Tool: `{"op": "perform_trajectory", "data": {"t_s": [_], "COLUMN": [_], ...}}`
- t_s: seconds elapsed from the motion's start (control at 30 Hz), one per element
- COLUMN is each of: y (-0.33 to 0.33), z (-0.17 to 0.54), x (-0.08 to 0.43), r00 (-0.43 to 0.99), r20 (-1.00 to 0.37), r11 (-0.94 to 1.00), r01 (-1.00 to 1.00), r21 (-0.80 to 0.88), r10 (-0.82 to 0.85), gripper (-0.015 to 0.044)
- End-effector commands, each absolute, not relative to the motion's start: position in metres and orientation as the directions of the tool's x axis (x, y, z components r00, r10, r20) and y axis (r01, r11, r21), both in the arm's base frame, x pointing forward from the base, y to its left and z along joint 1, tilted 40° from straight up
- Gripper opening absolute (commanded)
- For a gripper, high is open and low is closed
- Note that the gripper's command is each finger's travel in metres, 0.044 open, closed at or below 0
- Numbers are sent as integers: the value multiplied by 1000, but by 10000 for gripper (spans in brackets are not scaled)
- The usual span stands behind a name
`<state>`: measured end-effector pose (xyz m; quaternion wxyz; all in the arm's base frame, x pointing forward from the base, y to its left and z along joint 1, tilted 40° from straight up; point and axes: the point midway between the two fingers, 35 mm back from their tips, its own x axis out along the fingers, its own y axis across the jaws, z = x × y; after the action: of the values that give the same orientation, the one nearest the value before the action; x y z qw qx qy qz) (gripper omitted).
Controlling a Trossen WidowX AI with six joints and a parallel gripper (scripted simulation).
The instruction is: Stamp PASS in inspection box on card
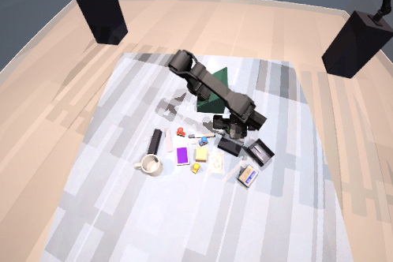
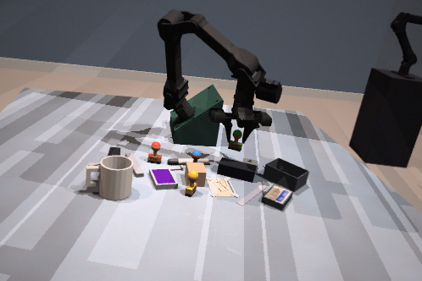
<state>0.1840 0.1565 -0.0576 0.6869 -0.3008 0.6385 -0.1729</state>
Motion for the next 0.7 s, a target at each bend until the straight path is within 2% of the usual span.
{"op": "perform_trajectory", "data": {"t_s": [0.0,0.23,0.67], "y": [158,158,129], "z": [-56,-52,-8], "x": [183,186,248], "r00": [121,120,120], "r20": [-774,-776,-796], "r11": [761,762,781], "r01": [-144,-145,-157], "r21": [-633,-631,-605], "r10": [-621,-619,-593], "gripper": [0,0,0]}}
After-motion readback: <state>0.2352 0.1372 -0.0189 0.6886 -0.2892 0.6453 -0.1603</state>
